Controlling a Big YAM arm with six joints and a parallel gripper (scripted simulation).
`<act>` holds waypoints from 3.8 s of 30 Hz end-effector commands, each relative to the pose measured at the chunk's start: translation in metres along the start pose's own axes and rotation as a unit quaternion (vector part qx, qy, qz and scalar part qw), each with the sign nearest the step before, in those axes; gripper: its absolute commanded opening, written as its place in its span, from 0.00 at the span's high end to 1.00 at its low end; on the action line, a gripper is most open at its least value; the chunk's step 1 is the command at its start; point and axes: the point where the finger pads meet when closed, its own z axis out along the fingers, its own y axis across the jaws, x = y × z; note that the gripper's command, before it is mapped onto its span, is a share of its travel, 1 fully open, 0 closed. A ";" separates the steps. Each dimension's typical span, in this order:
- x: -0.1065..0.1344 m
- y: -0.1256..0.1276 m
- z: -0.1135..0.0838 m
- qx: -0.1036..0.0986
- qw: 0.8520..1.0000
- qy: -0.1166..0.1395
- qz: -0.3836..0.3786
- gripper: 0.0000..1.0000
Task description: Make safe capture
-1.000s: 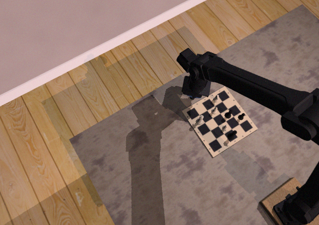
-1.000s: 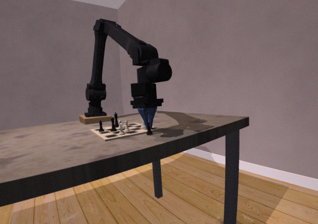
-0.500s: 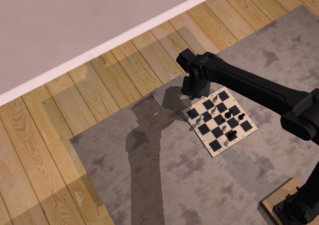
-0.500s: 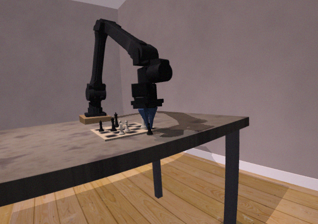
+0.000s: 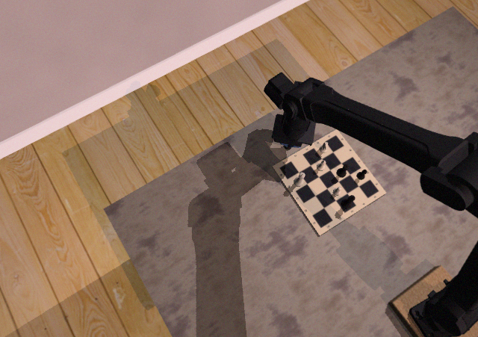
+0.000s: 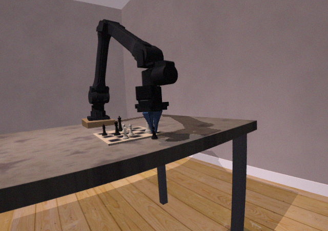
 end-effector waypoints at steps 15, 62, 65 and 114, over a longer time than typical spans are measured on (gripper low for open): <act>-0.010 0.012 -0.007 -0.014 1.000 -0.012 -0.005 1.00; -0.019 0.019 -0.013 -0.018 1.000 -0.016 -0.004 1.00; -0.019 0.019 -0.013 -0.018 1.000 -0.016 -0.004 1.00; -0.019 0.019 -0.013 -0.018 1.000 -0.016 -0.004 0.85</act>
